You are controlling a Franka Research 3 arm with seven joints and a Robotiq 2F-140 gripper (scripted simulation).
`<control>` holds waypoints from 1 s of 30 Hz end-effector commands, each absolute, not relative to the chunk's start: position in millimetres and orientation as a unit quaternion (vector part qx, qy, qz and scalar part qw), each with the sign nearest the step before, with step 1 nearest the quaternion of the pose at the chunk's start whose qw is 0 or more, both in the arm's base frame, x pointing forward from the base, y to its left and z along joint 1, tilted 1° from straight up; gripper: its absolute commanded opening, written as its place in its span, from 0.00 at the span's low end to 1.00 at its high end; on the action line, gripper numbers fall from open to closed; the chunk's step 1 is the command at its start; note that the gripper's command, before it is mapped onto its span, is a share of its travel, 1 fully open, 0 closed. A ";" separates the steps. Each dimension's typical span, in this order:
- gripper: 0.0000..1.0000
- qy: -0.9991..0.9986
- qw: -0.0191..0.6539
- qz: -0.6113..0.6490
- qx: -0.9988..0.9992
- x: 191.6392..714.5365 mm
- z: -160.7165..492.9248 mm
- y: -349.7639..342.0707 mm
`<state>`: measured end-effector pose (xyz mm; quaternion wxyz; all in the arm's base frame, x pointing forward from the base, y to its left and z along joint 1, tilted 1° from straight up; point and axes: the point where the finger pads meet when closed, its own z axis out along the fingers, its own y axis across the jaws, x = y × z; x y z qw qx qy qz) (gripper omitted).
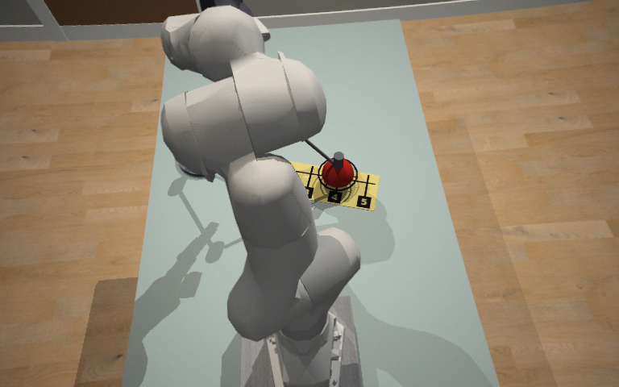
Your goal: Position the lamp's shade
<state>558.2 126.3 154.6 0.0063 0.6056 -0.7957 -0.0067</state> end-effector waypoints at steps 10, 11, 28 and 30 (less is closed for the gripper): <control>0.10 -0.793 -0.001 -0.006 0.609 563.4 171.2 140.4; 0.10 -0.793 0.000 -0.006 0.609 563.4 171.5 140.6; 0.10 -0.795 0.004 -0.006 0.607 564.4 176.0 143.8; 0.10 -0.795 0.004 -0.006 0.607 564.4 176.0 143.8</control>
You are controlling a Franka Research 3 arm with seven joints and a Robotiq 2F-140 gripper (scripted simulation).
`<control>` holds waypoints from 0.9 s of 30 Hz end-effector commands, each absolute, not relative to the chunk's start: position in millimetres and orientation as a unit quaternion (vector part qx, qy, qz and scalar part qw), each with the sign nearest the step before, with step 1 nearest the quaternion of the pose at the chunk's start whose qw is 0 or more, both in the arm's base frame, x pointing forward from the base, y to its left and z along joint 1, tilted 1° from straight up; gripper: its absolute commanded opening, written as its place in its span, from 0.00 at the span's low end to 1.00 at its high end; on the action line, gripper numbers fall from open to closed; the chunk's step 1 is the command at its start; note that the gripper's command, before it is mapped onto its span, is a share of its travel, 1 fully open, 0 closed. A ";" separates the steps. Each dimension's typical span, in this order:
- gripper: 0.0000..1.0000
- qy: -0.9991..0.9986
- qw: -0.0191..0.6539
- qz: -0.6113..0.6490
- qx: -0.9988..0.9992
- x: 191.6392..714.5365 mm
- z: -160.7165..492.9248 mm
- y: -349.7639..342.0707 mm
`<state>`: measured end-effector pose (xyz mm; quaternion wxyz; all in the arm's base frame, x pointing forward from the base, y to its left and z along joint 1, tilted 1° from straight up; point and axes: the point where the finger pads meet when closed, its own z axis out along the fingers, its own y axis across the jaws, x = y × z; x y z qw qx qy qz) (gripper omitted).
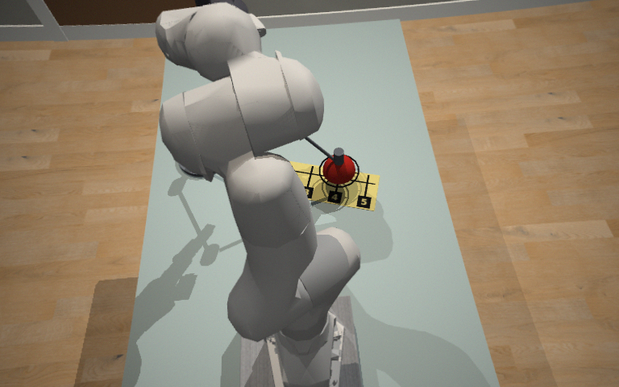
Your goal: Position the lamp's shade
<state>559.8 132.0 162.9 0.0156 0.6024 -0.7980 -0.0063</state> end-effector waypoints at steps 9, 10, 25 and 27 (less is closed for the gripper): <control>0.10 -0.793 -0.002 -0.006 0.610 566.9 183.7 150.7; 0.10 -0.792 -0.003 -0.006 0.610 567.2 184.6 151.5; 0.10 -0.793 -0.002 -0.006 0.609 568.3 189.8 156.9; 0.10 -0.793 -0.001 -0.006 0.609 568.2 190.0 157.3</control>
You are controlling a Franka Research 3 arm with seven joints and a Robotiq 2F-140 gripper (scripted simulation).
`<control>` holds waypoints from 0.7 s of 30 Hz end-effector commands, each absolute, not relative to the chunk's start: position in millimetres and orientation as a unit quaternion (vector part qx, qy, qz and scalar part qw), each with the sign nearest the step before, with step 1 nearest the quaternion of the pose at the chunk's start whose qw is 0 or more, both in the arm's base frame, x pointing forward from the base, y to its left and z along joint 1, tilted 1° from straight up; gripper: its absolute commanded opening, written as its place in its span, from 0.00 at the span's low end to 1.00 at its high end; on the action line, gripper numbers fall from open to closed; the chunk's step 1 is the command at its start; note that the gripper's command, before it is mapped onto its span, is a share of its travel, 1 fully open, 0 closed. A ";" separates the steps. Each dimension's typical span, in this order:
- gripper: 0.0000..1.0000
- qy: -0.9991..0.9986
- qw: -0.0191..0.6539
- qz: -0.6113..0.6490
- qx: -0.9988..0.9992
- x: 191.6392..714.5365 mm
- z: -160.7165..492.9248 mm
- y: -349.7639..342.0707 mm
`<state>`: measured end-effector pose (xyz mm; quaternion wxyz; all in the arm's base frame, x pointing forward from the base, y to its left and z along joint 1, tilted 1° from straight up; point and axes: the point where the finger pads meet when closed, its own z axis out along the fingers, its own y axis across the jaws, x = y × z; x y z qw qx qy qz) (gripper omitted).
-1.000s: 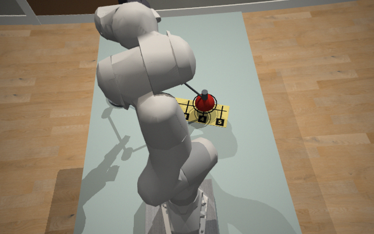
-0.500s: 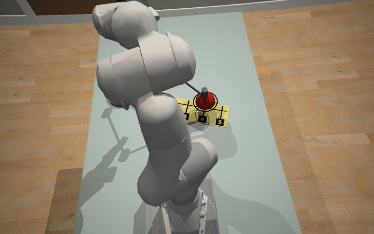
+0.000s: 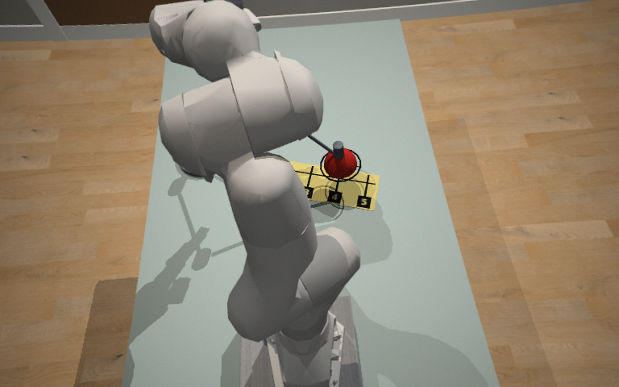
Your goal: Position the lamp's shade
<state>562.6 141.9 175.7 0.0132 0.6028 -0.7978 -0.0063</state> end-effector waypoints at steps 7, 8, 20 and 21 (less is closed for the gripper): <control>0.10 -0.794 0.002 -0.006 0.608 568.1 190.5 158.3; 0.10 -0.794 0.003 -0.006 0.607 568.2 190.8 158.5; 0.10 -0.796 0.007 -0.006 0.605 569.1 193.8 161.1; 0.10 -0.796 0.007 -0.006 0.605 569.2 194.0 161.4</control>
